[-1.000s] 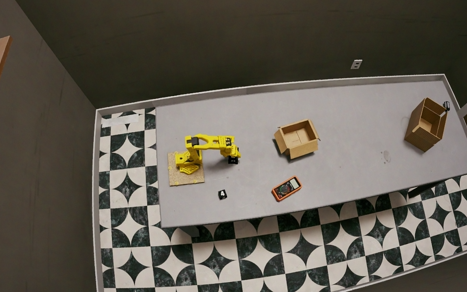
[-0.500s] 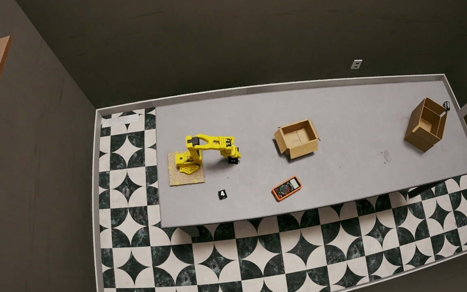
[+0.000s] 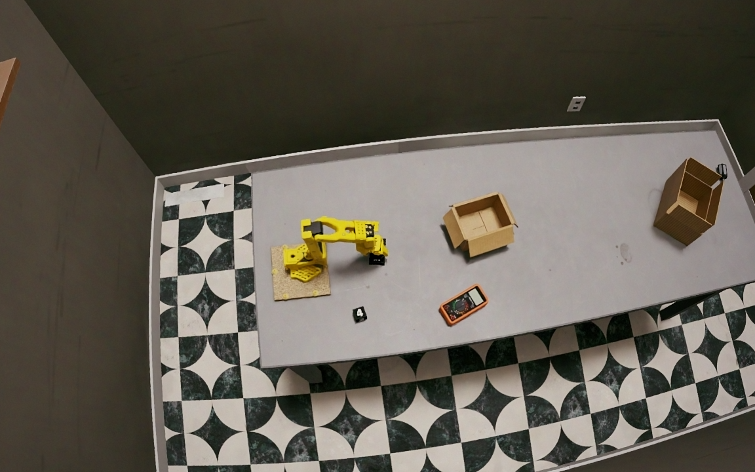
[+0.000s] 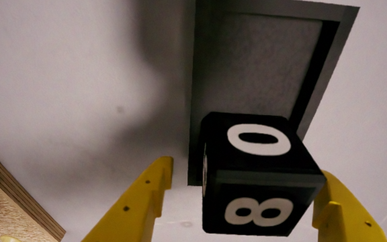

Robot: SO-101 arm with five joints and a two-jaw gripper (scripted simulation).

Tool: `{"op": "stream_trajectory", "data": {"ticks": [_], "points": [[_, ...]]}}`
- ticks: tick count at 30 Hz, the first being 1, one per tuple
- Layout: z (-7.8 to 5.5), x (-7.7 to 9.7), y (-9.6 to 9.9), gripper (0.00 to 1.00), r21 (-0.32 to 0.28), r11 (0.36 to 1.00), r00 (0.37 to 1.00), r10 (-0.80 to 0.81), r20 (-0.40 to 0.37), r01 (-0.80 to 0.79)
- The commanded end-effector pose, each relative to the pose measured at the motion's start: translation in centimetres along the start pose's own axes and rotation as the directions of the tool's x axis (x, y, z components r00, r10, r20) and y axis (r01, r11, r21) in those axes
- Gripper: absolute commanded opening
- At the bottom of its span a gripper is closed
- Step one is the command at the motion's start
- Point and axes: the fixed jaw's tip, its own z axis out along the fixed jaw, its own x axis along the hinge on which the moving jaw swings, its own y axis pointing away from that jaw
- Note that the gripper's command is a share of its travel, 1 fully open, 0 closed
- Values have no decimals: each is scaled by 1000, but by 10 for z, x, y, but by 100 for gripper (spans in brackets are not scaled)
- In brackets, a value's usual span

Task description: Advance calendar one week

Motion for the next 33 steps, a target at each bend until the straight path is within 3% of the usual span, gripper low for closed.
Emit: {"op": "stream_trajectory", "data": {"ticks": [1, 33], "points": [[2, -1, 1, 32, -10, 1000, 1000, 2, -1, -2], [2, -1, -7, 21, -10, 1000, 1000, 2, -1, -2]]}}
